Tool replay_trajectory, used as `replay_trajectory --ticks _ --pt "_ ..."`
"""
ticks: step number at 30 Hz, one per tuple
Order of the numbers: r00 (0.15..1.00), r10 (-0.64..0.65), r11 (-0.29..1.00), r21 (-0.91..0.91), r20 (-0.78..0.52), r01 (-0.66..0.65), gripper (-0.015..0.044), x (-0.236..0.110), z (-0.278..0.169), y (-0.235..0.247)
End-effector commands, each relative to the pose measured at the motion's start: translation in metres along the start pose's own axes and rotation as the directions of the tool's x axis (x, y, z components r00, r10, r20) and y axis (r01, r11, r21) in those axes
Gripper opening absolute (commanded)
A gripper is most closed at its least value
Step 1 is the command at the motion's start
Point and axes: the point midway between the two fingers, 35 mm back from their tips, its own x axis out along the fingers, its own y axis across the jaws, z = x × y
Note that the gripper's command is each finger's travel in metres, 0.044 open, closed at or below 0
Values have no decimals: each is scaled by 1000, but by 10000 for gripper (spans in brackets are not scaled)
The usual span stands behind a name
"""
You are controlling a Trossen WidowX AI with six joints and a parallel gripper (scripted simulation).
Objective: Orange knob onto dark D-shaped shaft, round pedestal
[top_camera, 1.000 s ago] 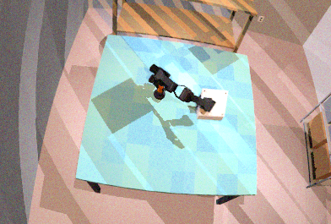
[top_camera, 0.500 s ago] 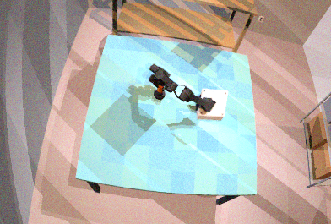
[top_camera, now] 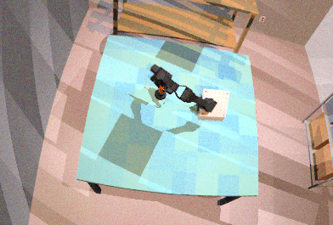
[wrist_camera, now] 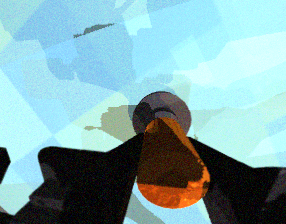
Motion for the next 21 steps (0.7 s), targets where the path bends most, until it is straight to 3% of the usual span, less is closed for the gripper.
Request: replay_trajectory --ticks 1,21 --pt "1000 1 1000 10 -1 -1 0 1 0 0" --pt "1000 2 1000 19 -1 -2 0 -4 -1 1"
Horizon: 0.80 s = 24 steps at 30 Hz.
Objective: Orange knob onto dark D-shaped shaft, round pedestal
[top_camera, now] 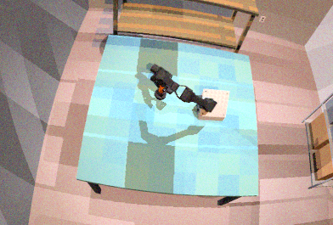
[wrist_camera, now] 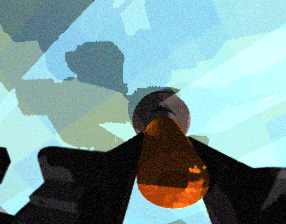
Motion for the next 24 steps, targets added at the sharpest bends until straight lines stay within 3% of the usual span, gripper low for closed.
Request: replay_trajectory --ticks 1,6,24 --pt "1000 4 1000 24 0 -4 0 -3 -1 1" --pt "1000 4 981 196 0 -4 0 -2 -1 1" --pt "1000 4 978 207 0 -3 0 4 0 0"
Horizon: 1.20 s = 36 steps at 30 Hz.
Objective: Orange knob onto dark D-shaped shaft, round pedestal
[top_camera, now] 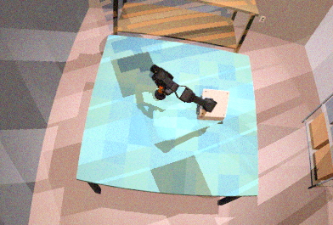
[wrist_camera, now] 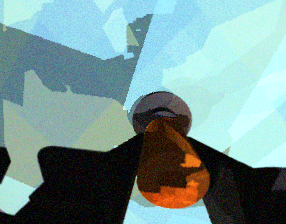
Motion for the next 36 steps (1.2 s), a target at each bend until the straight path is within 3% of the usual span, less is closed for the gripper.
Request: replay_trajectory --ticks 1,33,36 --pt "1000 0 1000 7 -2 0 0 1 0 0" --pt "1000 0 1000 -6 2 0 0 16 0 -1" --pt "1000 0 1000 -6 2 0 79 16 0 -1"
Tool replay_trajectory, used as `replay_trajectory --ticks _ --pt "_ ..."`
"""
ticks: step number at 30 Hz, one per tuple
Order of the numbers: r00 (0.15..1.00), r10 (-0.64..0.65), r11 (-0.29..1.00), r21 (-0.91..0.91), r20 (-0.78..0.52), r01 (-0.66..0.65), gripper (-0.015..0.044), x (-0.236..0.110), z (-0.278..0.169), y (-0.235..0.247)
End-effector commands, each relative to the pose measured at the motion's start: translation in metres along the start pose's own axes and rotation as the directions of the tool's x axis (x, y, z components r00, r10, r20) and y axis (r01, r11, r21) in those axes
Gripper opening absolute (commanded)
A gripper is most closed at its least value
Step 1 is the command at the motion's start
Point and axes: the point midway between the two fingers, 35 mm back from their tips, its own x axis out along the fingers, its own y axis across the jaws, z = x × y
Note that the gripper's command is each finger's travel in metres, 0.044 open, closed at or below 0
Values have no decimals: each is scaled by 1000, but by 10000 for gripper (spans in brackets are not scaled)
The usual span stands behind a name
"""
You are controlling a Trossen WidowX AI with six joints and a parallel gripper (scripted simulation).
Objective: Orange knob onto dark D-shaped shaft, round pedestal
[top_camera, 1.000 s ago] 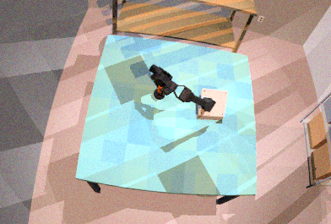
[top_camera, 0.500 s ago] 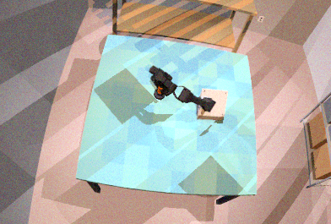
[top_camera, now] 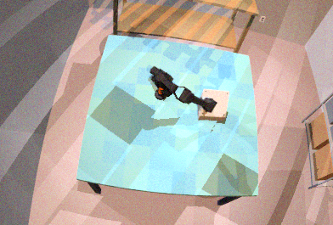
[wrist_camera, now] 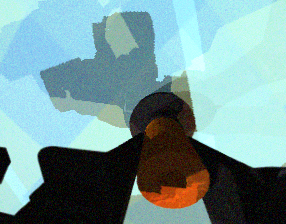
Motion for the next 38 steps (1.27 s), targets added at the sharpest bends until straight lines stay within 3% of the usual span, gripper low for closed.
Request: replay_trajectory --ticks 1,14,23,29,38 --pt "1000 0 1000 -1 0 0 105 0 0 0" --pt "1000 0 1000 -1 0 0 440 0 0 0" --pt "1000 1 1000 0 1 -1 440 -3 0 0" --pt "1000 4 1000 1 3 -4 440 -93 1 1" --pt "1000 4 1000 1 3 -4 440 -97 1 4"
